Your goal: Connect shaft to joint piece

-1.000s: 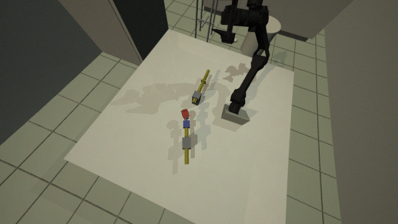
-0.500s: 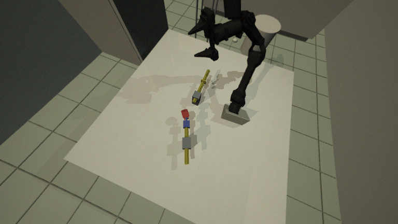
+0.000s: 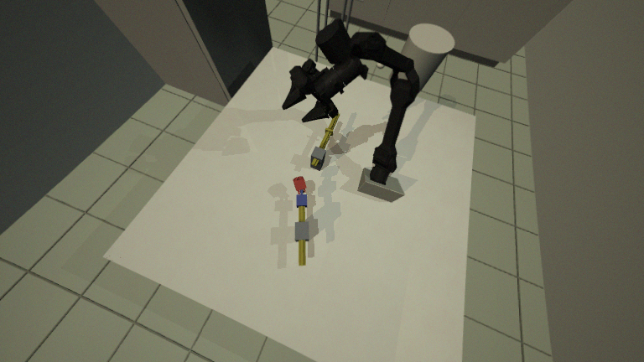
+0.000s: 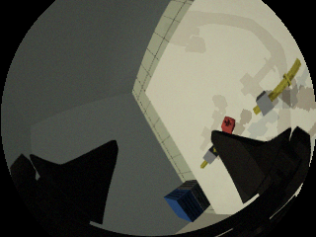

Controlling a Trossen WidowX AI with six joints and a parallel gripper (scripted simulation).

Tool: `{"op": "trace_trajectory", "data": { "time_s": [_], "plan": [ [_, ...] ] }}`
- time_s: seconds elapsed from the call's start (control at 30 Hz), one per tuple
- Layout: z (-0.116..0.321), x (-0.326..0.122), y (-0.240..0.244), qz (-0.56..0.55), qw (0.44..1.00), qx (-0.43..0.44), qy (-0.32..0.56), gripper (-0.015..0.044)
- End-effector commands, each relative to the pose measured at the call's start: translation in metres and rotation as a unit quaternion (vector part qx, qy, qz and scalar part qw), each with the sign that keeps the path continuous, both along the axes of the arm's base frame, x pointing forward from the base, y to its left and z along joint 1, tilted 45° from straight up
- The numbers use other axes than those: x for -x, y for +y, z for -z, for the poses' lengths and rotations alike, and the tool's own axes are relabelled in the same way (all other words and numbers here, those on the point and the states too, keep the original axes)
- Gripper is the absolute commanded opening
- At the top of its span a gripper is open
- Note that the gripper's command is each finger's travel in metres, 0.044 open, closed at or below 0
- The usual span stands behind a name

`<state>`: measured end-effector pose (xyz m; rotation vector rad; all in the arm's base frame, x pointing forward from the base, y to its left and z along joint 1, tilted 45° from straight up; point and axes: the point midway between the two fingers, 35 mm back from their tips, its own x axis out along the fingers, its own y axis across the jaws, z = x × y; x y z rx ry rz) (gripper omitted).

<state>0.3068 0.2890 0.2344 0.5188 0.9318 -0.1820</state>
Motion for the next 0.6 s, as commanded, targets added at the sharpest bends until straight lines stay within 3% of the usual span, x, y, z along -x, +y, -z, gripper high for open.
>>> {"op": "trace_trajectory", "data": {
  "time_s": [0.0, 0.57],
  "plan": [
    [0.027, -0.007, -0.008, -0.004, 0.997, 0.066, 0.025, 0.044],
    [0.122, -0.015, -0.045, -0.049, 0.939, 0.305, 0.151, 0.044]
  ]
}}
